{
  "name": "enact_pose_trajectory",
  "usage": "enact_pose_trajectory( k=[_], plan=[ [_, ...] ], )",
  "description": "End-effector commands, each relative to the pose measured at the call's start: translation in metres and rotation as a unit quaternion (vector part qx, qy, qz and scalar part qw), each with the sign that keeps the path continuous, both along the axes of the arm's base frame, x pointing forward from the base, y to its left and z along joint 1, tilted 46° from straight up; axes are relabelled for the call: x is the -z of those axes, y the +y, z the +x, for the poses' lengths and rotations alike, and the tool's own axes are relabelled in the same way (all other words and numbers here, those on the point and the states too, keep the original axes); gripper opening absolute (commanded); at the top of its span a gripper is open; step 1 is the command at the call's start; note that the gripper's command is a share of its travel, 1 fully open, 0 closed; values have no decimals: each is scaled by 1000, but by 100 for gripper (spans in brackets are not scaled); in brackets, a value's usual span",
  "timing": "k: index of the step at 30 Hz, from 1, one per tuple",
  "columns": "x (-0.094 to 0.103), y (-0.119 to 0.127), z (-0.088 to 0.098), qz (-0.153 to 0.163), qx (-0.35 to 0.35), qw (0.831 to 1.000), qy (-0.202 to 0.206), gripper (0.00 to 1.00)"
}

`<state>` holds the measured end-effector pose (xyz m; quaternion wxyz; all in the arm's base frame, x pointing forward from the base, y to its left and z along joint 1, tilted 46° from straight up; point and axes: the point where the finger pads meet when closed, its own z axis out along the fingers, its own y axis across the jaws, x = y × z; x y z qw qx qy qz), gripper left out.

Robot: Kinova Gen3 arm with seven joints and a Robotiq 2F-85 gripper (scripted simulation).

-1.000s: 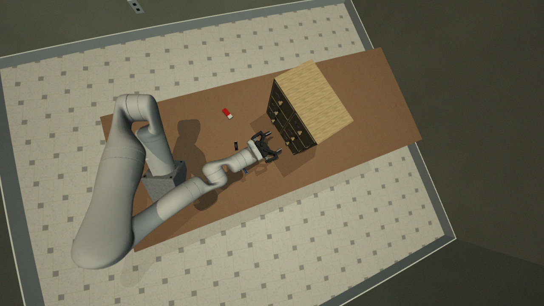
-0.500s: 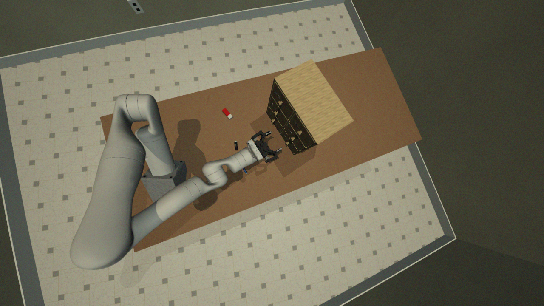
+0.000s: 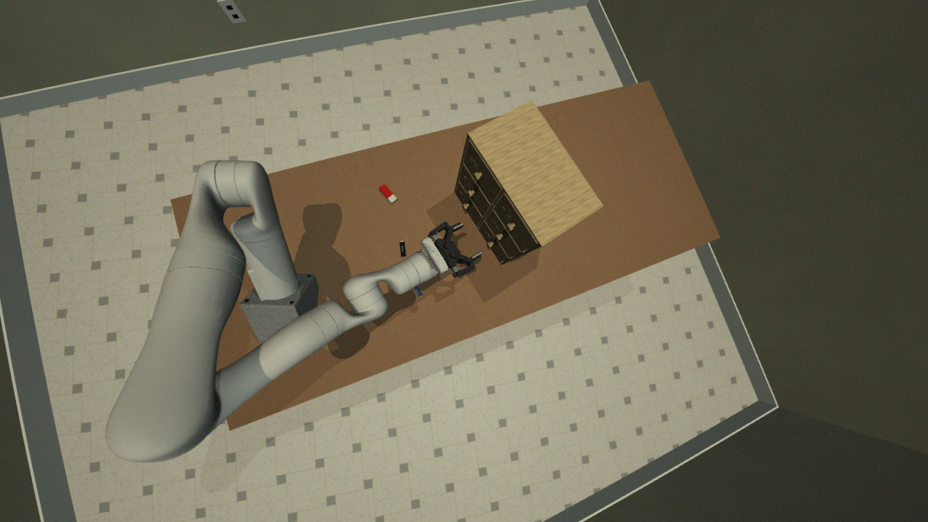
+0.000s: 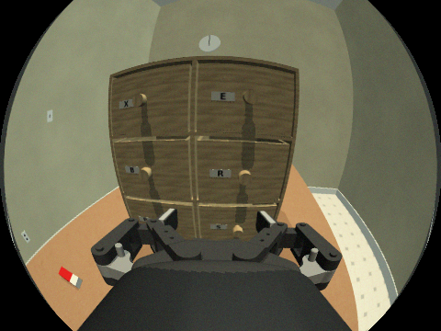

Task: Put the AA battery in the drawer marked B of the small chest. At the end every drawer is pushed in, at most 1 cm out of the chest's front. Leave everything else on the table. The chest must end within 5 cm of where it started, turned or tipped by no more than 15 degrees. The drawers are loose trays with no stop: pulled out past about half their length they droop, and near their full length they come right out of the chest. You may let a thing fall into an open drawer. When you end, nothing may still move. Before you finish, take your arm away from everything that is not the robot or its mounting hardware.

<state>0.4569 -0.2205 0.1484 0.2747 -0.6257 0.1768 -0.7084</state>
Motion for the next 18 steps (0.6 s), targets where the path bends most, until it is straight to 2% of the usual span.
enact_pose_trajectory(
  k=[1, 18],
  plan=[
    [-1, -1, 0, -1, 1, 1000, 0, 100],
    [-1, -2, -2, -2, -4, 1000, 7, 100]
  ],
)
